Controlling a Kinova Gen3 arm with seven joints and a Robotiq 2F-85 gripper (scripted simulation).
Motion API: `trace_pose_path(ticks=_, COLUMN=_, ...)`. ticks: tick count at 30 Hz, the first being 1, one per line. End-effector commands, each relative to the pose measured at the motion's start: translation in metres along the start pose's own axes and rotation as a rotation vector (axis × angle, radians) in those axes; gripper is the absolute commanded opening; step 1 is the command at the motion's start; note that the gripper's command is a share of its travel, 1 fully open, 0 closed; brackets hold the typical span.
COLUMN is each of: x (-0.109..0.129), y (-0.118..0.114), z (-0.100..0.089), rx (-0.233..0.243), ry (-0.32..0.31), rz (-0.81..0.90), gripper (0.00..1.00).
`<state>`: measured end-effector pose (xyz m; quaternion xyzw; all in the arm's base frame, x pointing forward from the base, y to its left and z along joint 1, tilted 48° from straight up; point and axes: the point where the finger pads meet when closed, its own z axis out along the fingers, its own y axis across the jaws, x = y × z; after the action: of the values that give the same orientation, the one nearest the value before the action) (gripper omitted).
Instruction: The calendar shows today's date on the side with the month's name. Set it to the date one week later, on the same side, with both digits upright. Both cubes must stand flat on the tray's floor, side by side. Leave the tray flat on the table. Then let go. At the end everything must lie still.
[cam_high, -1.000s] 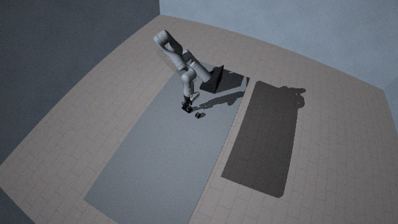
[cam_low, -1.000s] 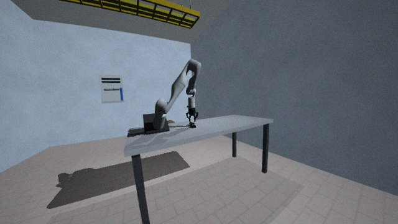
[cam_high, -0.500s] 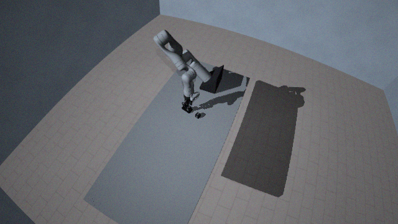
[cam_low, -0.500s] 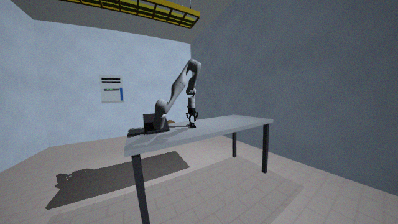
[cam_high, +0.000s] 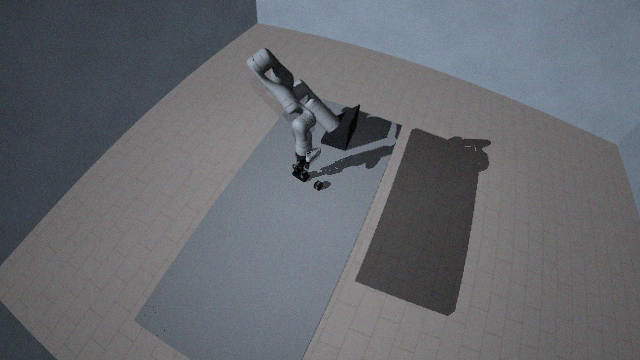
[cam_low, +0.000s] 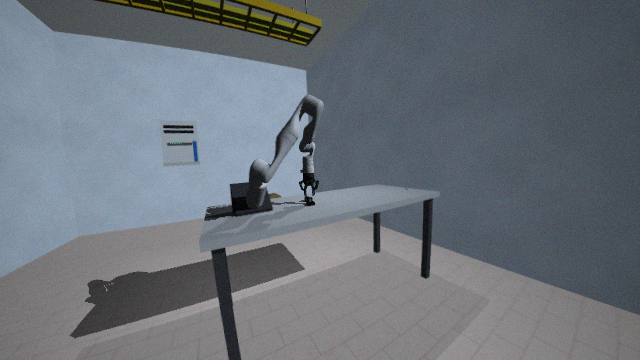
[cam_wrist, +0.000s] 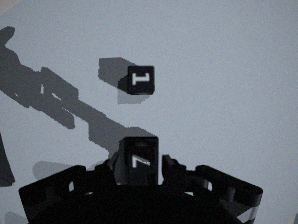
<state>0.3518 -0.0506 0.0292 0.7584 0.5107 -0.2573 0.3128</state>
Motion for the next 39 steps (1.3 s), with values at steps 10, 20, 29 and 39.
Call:
trace_pose_path(ticks=10, x=0.0, y=0.0, z=-0.001, rx=-0.001, ry=0.001, rz=0.0, gripper=0.48)
trace_pose_path(ticks=20, x=0.0, y=0.0, z=-0.001, rx=-0.001, ry=0.001, rz=0.0, gripper=0.48)
trace_pose_path(ticks=29, x=0.0, y=0.0, z=0.0, rx=-0.001, ry=0.001, rz=0.0, gripper=0.48)
trace_pose_path(ticks=39, x=0.0, y=0.0, z=0.011, rx=-0.001, ry=0.001, rz=0.0, gripper=0.48)
